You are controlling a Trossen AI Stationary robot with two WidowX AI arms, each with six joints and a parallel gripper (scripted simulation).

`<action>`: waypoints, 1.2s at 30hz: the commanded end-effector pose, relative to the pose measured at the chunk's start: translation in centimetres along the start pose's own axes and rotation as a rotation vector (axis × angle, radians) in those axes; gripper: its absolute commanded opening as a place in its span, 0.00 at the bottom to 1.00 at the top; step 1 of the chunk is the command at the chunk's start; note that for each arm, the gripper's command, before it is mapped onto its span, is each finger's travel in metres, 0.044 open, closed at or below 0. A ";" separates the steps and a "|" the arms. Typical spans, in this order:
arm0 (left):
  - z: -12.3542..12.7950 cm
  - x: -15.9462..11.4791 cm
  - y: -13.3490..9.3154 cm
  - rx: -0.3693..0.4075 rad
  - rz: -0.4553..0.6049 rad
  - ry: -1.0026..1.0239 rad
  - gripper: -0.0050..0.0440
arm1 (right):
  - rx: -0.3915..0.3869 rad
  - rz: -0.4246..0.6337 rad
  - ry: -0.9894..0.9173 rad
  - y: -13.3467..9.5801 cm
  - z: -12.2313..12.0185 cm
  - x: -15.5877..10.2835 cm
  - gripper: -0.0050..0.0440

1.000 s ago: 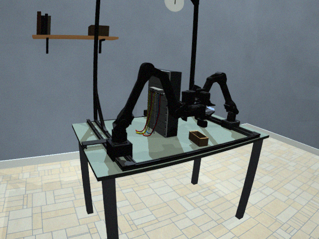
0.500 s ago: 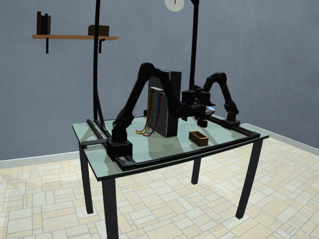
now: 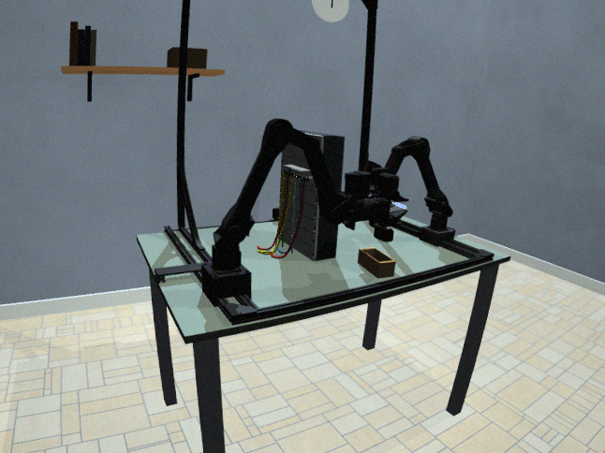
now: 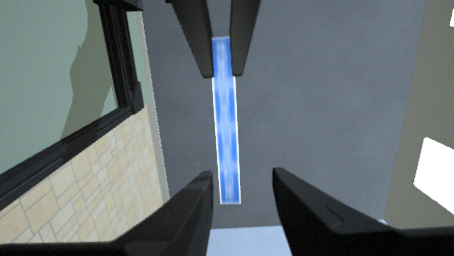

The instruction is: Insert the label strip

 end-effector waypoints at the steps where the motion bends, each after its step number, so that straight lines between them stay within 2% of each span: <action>1: -1.1 0.3 -0.1 0.003 -0.002 -0.040 0.00 | -0.016 0.001 -0.008 0.4 -0.6 0.0 0.35; 22: -1.1 0.3 -0.1 0.003 -0.002 -0.040 0.00 | -0.016 0.001 -0.008 0.4 -0.6 0.0 0.10; 36: -1.1 0.3 -0.1 0.003 -0.002 -0.040 0.00 | -0.016 0.001 -0.008 0.4 -0.6 0.0 0.10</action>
Point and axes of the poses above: on each arm, the point midway between the two fingers, 35 mm back from their tips, its own y axis out along the fingers, its own z axis across the jaws, x = y × z, the point moved 5 cm from there along -y, back along the fingers, and after that the axes turned 1 degree about -y, right-handed, at the moved point
